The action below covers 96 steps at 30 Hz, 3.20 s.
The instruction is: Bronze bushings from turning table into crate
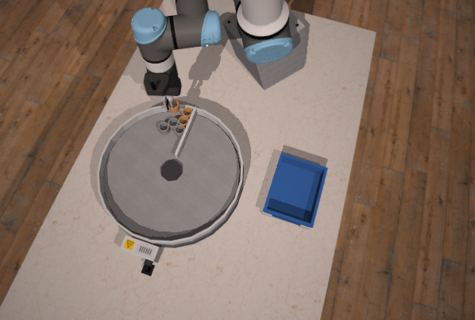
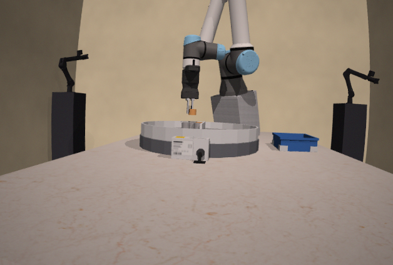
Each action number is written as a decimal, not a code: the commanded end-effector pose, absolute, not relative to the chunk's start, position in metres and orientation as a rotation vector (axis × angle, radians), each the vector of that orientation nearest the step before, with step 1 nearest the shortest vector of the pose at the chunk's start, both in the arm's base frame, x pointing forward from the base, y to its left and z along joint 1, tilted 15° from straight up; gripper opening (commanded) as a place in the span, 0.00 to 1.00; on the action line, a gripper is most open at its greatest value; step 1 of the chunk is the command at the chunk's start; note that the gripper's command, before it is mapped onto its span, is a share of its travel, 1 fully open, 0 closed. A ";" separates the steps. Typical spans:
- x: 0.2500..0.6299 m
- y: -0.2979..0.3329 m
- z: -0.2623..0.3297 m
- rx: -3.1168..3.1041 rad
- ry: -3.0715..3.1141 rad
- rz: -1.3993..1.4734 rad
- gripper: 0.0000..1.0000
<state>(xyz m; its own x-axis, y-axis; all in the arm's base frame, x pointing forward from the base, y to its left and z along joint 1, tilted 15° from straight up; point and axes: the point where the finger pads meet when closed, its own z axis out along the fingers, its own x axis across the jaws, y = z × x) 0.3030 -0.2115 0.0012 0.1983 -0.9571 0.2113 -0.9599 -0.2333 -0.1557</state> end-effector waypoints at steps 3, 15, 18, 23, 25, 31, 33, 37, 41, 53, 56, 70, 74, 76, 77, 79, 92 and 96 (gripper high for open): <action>0.302 -0.211 0.008 2.425 -1.939 0.413 0.00; 0.298 -0.208 0.025 2.425 -1.939 0.413 0.00; 0.298 -0.208 0.025 2.425 -1.939 0.413 0.00; 0.298 -0.208 0.025 2.425 -1.939 0.413 0.00; 0.298 -0.208 0.025 2.425 -1.939 0.413 0.00; 0.310 -0.153 0.017 2.424 -1.938 0.414 0.00; 0.310 -0.153 0.017 2.424 -1.938 0.414 0.00; 0.310 -0.153 0.017 2.424 -1.938 0.414 0.00; 0.310 -0.153 0.017 2.424 -1.938 0.414 0.00; 0.321 -0.098 0.010 2.427 -1.938 0.414 0.00; 0.321 -0.098 0.010 2.427 -1.938 0.414 0.00; 0.332 -0.044 0.003 2.430 -1.937 0.414 0.00; 0.332 -0.044 0.003 2.430 -1.937 0.414 0.00; 0.332 -0.044 0.003 2.430 -1.937 0.414 0.00; 0.332 -0.044 0.003 2.430 -1.937 0.414 0.00; 0.335 -0.022 0.000 2.434 -1.936 0.414 0.00; 0.342 0.011 -0.004 2.435 -1.936 0.414 0.00; 0.346 0.032 -0.007 2.439 -1.935 0.413 0.00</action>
<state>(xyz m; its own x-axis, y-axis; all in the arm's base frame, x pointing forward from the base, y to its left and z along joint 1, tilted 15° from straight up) 0.3416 0.0114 -0.0047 0.2057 -0.9568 0.2055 -0.9575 -0.2402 -0.1597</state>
